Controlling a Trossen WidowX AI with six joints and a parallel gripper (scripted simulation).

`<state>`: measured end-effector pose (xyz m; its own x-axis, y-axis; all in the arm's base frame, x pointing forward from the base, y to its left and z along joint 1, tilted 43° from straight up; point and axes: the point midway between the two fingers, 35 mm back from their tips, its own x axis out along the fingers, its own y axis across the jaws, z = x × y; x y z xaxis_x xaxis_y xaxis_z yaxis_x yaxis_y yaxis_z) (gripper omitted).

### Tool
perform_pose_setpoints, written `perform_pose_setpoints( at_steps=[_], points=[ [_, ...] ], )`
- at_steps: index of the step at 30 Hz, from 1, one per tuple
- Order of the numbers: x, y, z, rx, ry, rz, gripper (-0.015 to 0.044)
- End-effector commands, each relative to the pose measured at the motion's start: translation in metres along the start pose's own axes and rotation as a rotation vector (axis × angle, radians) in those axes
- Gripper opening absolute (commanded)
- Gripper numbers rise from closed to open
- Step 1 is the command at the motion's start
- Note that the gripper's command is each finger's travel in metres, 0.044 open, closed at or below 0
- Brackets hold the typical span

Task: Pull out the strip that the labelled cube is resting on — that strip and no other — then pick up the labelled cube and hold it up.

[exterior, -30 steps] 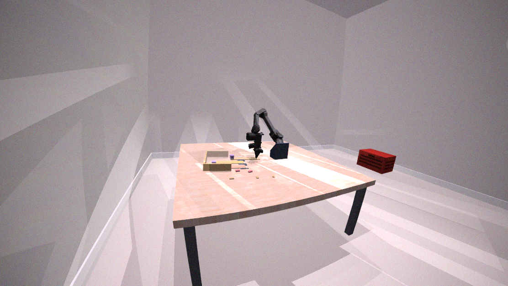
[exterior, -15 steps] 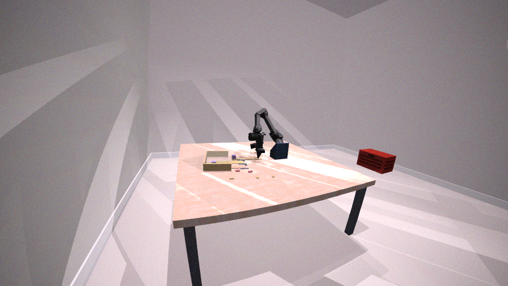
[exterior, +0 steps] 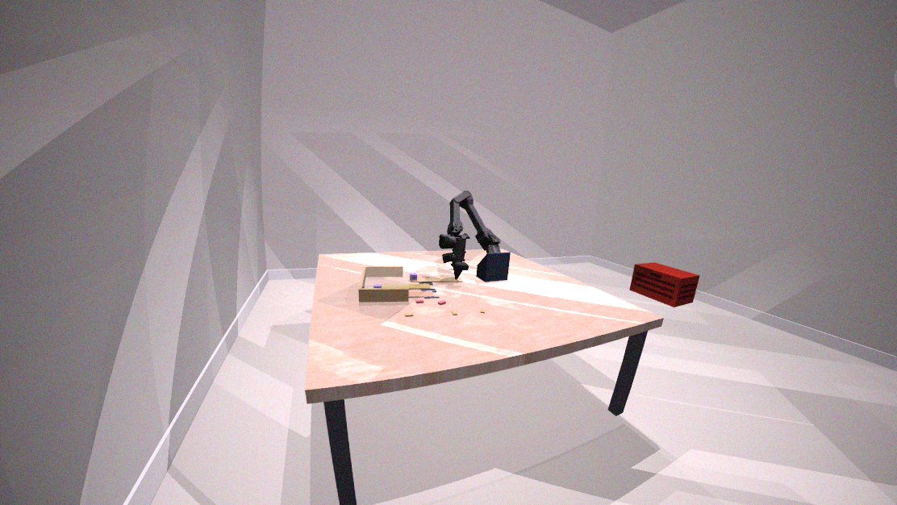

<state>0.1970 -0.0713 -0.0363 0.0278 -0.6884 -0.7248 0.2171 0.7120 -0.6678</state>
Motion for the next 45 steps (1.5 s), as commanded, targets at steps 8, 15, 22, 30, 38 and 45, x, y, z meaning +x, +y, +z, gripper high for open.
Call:
perform_pose_setpoints(
  at_steps=[8,15,22,30,38,45],
  points=[
    [0.004,-0.002,-0.011,-0.01,0.03,0.0,0.0],
    [0.004,-0.002,-0.011,-0.01,0.03,0.0,0.0],
    [0.004,-0.002,-0.011,-0.01,0.03,0.0,0.0],
    [0.004,-0.002,-0.011,-0.01,0.03,0.0,0.0],
    [-0.026,0.001,0.002,-0.007,0.019,0.004,0.0],
    [-0.041,0.001,0.003,-0.02,0.03,0.002,0.0026]
  ],
)
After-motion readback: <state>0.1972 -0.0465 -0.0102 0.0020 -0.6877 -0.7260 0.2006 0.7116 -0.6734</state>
